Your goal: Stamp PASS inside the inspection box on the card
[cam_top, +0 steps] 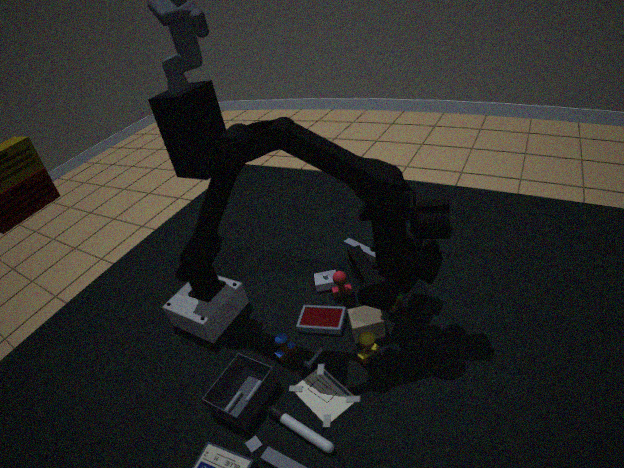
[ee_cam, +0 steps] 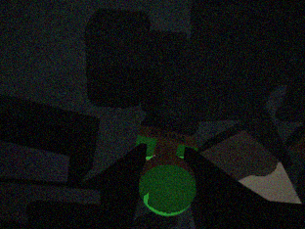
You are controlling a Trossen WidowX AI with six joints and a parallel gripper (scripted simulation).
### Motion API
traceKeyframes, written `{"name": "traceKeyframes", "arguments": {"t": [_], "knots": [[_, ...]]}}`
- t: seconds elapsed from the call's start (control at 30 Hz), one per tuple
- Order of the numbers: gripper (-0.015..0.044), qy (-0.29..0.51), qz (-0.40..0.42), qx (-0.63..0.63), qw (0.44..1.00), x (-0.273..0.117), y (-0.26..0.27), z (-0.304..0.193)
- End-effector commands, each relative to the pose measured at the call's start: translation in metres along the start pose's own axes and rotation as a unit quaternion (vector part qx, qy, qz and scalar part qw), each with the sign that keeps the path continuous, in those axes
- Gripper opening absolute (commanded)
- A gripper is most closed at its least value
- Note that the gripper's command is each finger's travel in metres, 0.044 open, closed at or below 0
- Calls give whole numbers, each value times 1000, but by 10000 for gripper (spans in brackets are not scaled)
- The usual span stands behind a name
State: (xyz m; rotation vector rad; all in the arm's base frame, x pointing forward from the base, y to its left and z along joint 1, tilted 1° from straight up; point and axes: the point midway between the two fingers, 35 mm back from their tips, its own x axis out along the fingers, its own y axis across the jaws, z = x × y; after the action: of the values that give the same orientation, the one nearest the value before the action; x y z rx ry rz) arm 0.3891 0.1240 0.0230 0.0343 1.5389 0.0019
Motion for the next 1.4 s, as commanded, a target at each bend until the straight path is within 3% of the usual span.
{"name": "traceKeyframes", "arguments": {"t": [0.0,1.37], "knots": [[0,-1,0,0,1000,-3,0,1],[0,-1,0,0,1000,-23,0,1]]}}
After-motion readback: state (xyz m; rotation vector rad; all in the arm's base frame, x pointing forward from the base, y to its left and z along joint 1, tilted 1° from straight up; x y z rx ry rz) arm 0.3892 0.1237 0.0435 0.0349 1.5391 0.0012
